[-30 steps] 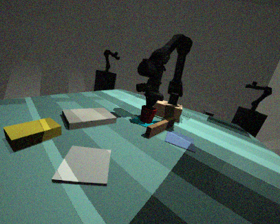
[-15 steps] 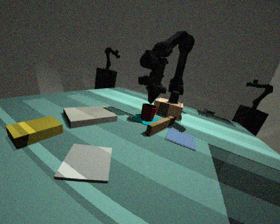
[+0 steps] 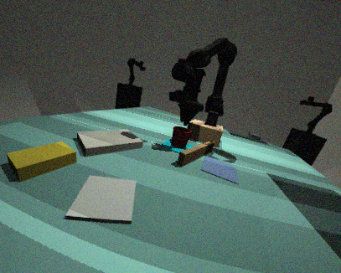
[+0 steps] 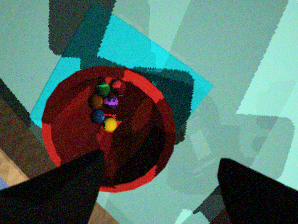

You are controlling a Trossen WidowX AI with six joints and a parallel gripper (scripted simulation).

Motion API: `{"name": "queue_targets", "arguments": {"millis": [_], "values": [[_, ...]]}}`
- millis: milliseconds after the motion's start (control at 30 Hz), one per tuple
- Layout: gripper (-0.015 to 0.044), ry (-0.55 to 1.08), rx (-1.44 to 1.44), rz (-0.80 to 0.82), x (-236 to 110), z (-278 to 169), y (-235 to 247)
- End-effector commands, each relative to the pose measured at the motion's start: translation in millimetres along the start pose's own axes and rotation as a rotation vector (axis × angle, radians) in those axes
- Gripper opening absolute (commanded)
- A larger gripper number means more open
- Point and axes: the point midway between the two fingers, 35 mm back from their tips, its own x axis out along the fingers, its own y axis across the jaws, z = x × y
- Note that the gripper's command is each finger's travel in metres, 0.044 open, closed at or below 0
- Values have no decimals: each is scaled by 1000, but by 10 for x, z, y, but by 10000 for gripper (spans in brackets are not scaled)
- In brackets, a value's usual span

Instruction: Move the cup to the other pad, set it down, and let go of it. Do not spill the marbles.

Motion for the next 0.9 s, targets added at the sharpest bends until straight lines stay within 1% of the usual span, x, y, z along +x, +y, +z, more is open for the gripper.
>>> {"name": "queue_targets", "arguments": {"millis": [0,100,567,700,733,867], "values": [[364,1,0,-1,0,0,-1],[440,0,0,-1,-59,5,3],[440,-8,4,3,-620,-18,-12],[440,-8,4,3,-643,-28,-17],[440,-1,0,0,-594,-27,-17],[440,-1,0,0,-594,-27,-17]]}}
